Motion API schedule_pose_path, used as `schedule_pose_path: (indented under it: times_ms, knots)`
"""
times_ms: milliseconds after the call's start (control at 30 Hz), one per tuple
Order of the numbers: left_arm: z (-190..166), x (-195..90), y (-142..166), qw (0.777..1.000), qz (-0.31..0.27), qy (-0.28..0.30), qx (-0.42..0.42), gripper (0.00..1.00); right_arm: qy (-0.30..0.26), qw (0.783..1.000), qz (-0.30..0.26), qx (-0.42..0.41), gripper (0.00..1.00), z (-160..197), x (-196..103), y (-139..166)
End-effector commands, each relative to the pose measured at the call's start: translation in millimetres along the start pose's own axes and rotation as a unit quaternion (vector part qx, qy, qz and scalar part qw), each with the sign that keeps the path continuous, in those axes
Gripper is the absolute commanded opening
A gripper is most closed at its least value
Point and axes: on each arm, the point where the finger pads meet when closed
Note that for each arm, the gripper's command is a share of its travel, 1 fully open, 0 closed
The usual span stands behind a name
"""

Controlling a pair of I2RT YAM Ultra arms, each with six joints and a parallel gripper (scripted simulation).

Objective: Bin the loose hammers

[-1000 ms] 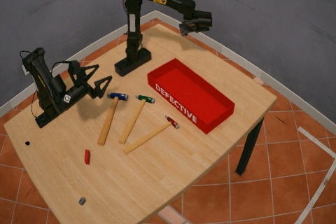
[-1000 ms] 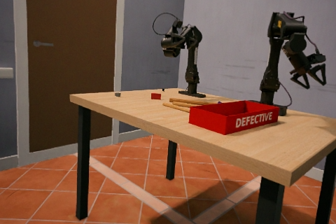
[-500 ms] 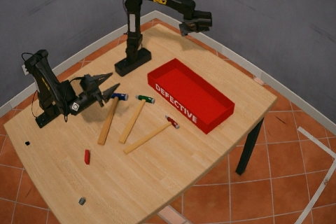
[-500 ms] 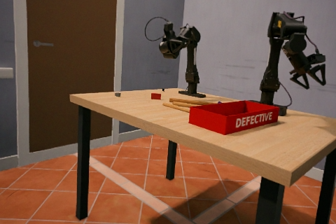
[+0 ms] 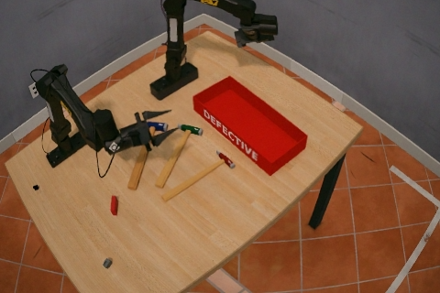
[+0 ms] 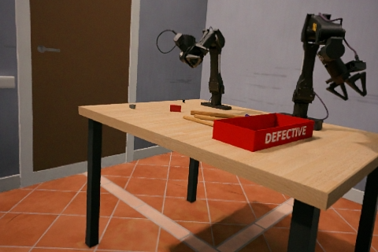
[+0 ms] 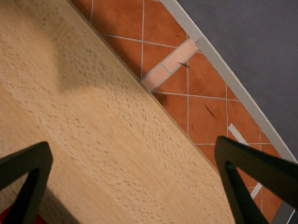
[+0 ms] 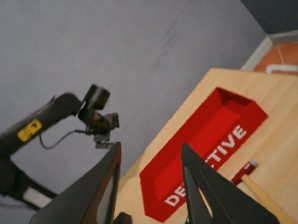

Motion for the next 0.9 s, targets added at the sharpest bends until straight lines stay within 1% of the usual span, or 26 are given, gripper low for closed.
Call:
schedule_pose_path:
  times_ms: [0,67,100,167,367,567,633,667,767,867]
  knots:
    - [-3,-3,-3,1.000,-0.003,0.007,-0.004,1.00,0.075,0.993,0.004,0.092,0.50,-26,15,-4]
    - [-3,-3,-3,1.000,-0.003,0.007,-0.004,1.00,0.075,0.993,0.004,0.092,0.50,-26,15,-4]
    - [-3,-3,-3,1.000,-0.003,0.007,-0.004,1.00,0.093,0.989,0.004,0.112,0.50,-34,17,-1]
    - [-3,-3,-3,1.000,-0.003,0.007,-0.004,1.00,0.123,0.980,0.003,0.157,0.50,-48,20,5]
    - [-3,-3,-3,1.000,-0.003,0.007,-0.004,1.00,0.193,0.952,0.004,0.237,0.50,-76,27,21]
    - [-3,-3,-3,1.000,-0.003,0.007,-0.004,1.00,0.269,0.912,0.005,0.309,0.50,-102,27,42]
    - [-3,-3,-3,1.000,-0.003,0.007,-0.004,1.00,0.269,0.912,0.005,0.309,0.50,-102,27,42]
    - [-3,-3,-3,1.000,-0.003,0.007,-0.004,1.00,0.283,0.904,0.005,0.320,0.50,-107,25,47]
    - [-3,-3,-3,1.000,-0.003,0.007,-0.004,1.00,0.339,0.869,0.006,0.361,0.50,-122,21,65]
    - [-3,-3,-3,1.000,-0.003,0.007,-0.004,1.00,0.380,0.840,0.007,0.386,0.50,-132,16,79]
Point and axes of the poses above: on each arm, the point where the finger pads meet when closed, its own x axis out along the fingers, its own z axis across the jaws, y = z × x, and after that the axes turned 3 degrees about -x, right-handed
